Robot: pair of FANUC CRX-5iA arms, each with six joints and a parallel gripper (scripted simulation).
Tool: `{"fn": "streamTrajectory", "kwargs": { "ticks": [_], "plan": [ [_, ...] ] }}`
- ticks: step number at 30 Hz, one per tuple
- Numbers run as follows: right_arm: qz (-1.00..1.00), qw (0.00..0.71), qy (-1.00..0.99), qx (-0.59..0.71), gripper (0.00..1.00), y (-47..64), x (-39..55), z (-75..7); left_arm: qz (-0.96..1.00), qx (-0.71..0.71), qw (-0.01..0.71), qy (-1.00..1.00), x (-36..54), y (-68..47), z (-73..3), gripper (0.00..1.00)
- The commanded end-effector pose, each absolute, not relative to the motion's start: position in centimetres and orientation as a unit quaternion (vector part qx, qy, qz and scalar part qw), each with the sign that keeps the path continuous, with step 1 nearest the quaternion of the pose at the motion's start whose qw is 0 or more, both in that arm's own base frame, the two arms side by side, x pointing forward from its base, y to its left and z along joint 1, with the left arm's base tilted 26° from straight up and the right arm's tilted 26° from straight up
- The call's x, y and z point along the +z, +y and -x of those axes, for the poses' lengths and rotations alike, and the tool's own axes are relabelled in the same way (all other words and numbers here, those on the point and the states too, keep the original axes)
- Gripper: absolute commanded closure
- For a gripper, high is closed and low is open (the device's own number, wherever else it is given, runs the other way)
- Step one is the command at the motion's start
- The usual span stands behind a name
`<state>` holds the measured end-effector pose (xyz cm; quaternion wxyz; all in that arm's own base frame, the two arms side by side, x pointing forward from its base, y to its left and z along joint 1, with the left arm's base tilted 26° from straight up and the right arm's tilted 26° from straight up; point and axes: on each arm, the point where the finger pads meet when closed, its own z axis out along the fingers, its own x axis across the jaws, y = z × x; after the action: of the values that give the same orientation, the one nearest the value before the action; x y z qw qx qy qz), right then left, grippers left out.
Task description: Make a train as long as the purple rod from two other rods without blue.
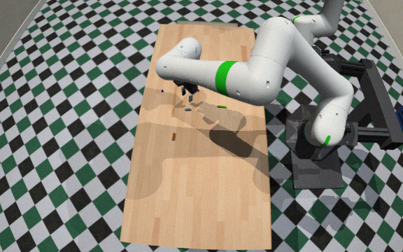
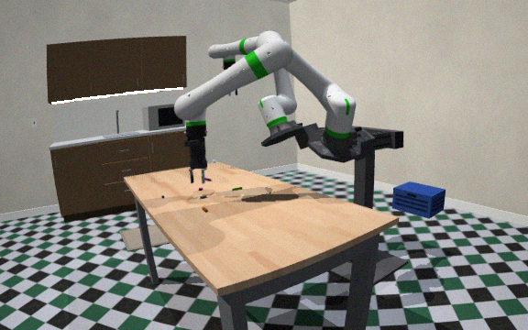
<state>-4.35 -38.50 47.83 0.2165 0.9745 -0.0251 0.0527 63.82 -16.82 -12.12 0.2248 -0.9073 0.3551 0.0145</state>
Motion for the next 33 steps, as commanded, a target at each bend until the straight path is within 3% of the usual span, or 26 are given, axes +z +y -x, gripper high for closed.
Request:
{"fn": "streamTrajectory", "kwargs": {
  "ticks": [1,16,33],
  "plan": [
    [-0.974,0.218,-0.025,0.053,0.00,-38.5,47.9,4.4,0.907,0.013,0.224,0.355,-12.0,-16.9,-63.9,0.00],
    [-0.974,0.218,-0.025,0.053,0.00,-38.5,47.9,4.4,0.914,0.009,0.225,0.337,-11.9,-16.9,-64.1,0.00],
    [-0.974,0.218,-0.025,0.053,0.00,-38.5,47.9,4.4,0.971,-0.052,0.220,0.079,-11.5,-16.6,-66.0,0.00]
  ]
}}
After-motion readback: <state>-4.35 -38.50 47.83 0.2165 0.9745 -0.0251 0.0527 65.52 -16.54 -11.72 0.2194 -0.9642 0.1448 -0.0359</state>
